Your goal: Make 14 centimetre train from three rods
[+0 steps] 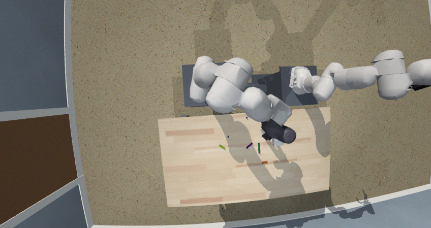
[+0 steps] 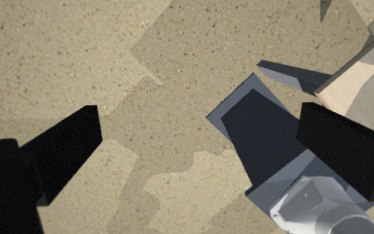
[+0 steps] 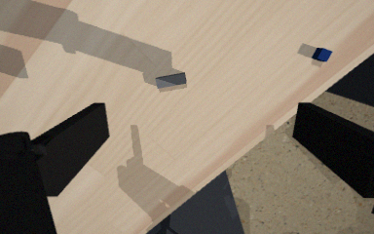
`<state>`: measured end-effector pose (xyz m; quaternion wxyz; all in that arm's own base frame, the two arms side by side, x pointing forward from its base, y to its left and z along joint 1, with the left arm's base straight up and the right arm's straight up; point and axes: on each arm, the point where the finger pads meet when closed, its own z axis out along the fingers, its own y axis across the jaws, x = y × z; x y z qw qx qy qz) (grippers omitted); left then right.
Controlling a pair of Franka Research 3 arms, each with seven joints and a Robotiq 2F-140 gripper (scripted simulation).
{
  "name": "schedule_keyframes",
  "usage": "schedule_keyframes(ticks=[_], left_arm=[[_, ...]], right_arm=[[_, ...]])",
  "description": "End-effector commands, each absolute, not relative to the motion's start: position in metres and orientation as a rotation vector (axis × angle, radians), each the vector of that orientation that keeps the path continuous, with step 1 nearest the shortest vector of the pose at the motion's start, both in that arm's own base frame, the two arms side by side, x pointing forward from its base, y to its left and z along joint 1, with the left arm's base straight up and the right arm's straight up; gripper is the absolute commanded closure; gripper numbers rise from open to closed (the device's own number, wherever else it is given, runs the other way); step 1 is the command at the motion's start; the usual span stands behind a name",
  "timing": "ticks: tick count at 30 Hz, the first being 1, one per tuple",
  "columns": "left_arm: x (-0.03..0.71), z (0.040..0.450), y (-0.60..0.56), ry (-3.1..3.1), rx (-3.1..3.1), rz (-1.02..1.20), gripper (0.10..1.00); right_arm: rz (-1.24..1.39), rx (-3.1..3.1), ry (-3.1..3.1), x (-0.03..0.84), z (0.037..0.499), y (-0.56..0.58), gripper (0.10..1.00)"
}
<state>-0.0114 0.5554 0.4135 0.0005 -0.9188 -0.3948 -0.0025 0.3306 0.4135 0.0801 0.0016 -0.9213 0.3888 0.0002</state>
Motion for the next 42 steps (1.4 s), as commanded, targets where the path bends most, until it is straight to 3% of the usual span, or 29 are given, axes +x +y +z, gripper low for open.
schedule_keyframes(ticks=[1,17,27,42], left_arm=[[-0.013,0.413,0.554,-1.236,-2.888,0.0,0.098],[-0.013,0.413,0.554,-1.236,-2.888,0.0,0.098],[-0.013,0.413,0.554,-1.236,-2.888,0.0,0.098],[-0.013,0.413,0.554,-1.236,-2.888,0.0,0.098]], right_arm=[[0.0,-2.891,1.229,0.33,0.08,0.413,0.098],[-0.001,-2.885,1.242,0.332,0.08,0.41,0.098],[-0.028,-2.616,1.742,0.389,0.084,0.297,0.098],[-0.007,-2.25,2.194,0.406,0.081,0.184,0.098]])
